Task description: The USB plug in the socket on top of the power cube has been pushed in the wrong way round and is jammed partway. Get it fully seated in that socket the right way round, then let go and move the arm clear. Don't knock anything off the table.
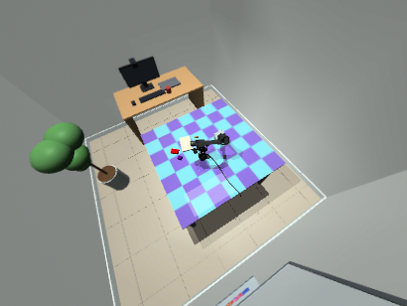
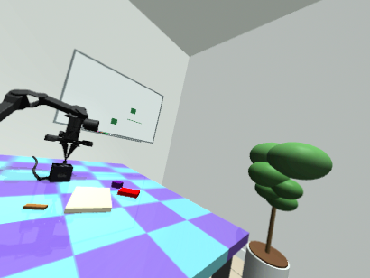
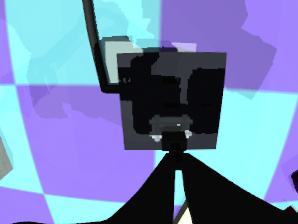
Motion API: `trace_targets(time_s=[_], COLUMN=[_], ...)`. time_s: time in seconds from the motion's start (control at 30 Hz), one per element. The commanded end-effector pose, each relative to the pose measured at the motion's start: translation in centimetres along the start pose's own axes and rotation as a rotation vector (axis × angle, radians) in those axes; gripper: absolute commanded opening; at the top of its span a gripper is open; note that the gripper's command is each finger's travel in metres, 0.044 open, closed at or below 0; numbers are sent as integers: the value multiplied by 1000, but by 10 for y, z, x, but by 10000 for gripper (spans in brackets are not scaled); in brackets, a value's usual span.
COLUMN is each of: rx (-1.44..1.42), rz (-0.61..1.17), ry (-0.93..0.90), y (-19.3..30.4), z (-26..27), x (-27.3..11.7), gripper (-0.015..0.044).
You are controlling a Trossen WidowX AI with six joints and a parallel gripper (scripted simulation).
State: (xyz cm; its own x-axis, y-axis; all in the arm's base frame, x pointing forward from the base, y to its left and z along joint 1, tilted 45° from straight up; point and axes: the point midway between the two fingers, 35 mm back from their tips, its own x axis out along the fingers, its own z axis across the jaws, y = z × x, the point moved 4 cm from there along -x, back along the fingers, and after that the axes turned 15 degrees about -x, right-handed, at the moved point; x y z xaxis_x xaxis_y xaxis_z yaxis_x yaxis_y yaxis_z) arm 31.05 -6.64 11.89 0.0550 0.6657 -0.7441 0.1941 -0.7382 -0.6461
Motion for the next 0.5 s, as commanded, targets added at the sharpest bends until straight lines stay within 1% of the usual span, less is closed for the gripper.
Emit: trace_targets(time_s=[0.0, 0.47], rx=[6, 6], rz=[1, 1], ry=[0, 0], y=[0, 0], z=[1, 1], x=[1, 2], gripper=[0, 0])
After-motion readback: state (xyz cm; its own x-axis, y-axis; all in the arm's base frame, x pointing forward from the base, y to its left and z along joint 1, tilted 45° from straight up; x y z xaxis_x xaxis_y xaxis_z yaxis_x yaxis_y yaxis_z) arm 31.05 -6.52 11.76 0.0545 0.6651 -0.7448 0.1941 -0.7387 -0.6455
